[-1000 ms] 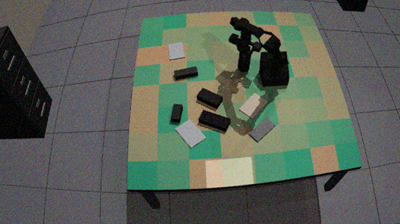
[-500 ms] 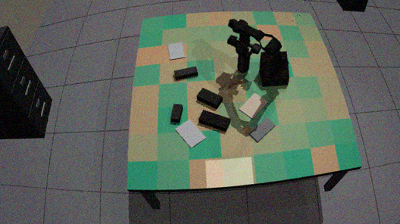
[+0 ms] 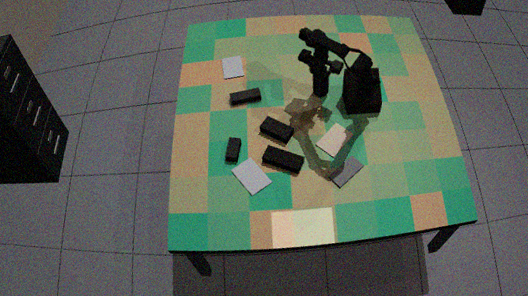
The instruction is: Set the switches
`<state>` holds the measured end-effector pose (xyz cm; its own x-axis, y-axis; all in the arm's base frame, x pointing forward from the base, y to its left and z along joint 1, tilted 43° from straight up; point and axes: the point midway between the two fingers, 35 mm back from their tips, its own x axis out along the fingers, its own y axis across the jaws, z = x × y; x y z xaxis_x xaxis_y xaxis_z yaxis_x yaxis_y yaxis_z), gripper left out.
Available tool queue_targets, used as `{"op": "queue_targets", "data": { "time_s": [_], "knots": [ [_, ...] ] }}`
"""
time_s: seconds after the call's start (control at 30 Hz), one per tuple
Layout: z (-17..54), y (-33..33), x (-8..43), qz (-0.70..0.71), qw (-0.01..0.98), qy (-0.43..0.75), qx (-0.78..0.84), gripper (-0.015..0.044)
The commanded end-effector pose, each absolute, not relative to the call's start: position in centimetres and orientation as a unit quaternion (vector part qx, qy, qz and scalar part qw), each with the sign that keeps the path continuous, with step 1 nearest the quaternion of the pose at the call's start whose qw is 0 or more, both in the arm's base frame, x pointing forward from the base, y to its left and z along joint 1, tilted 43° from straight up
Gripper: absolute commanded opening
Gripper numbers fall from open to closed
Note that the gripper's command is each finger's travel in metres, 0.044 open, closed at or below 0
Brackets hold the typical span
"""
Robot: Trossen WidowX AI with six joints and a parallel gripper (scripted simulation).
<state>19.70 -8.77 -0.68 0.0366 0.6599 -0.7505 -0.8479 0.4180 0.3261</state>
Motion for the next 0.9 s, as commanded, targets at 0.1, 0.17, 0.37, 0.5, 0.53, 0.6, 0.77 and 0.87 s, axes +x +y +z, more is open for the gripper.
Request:
{"op": "queue_targets", "data": {
  "time_s": [0.1,0.17,0.37,0.5,0.53,0.6,0.77,0.87],
  "knots": [
    [-0.2,-7.8,20.1,0.532,0.713,0.447,-0.097,0.0338],
    [-0.1,-7.7,20.2,0.532,0.713,0.447,-0.097,0.0338],
    [0.2,-7.3,20.4,0.532,0.713,0.447,-0.097,0.0338],
    [0.3,-7.1,20.6,0.532,0.713,0.447,-0.097,0.0338],
    [0.4,-7.1,20.7,0.532,0.713,0.447,-0.097,0.0338],
    [0.4,-6.9,20.7,0.532,0.713,0.447,-0.097,0.0338],
    [0.7,-6.7,21.0,0.532,0.713,0.447,-0.097,0.0338],
    [0.8,-6.5,21.1,0.532,0.713,0.446,-0.097,0.0338]
  ]
}}
